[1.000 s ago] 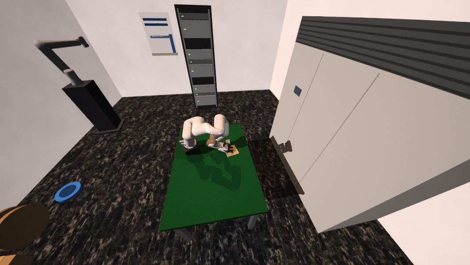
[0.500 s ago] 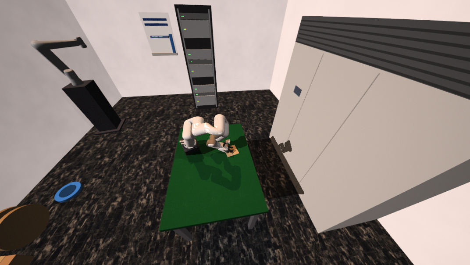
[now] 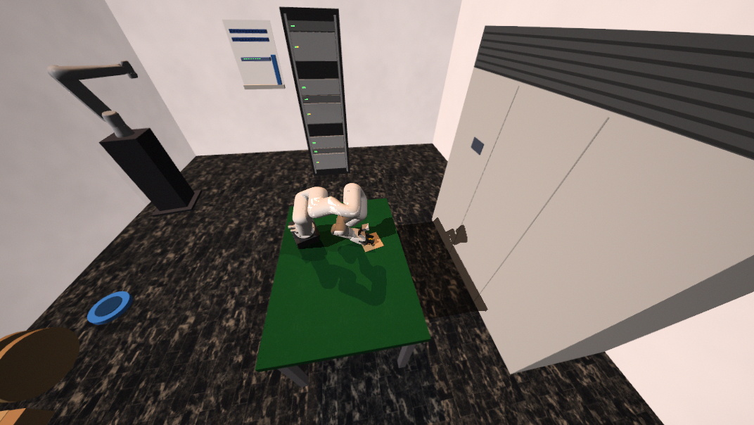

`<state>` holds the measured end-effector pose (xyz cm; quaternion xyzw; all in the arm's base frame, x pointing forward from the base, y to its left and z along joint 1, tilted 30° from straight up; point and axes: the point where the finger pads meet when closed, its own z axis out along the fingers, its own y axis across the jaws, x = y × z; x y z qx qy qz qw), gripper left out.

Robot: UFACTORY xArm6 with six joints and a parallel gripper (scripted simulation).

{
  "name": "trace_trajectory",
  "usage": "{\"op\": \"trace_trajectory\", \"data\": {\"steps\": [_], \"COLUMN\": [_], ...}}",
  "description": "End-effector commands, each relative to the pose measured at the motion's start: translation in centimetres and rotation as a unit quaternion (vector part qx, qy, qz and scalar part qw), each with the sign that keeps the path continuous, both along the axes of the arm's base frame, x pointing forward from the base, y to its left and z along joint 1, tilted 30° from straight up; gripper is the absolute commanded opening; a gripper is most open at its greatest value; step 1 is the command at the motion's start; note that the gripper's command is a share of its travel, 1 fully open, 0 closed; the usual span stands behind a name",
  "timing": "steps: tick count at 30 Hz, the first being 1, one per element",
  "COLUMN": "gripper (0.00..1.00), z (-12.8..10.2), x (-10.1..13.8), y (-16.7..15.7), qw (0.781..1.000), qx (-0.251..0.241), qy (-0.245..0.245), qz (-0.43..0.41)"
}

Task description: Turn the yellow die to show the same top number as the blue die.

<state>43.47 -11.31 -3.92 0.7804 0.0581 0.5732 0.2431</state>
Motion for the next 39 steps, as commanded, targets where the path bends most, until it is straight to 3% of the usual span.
{"op": "trace_trajectory", "data": {"steps": [1, 19, 29, 39], "gripper": [0.42, 0.42, 0.42, 0.42], "z": [0.1, 1.1, 1.3, 4.3], "x": [0.0, -4.3, -4.6, -5.1], "y": [0.1, 1.5, 1.6, 3.3], "qw": [1.0, 1.0, 1.0, 1.0], "qx": [0.0, 0.0, 0.0, 0.0], "qy": [-0.001, -0.001, -0.001, -0.001], "qz": [0.0, 0.0, 0.0, 0.0]}}
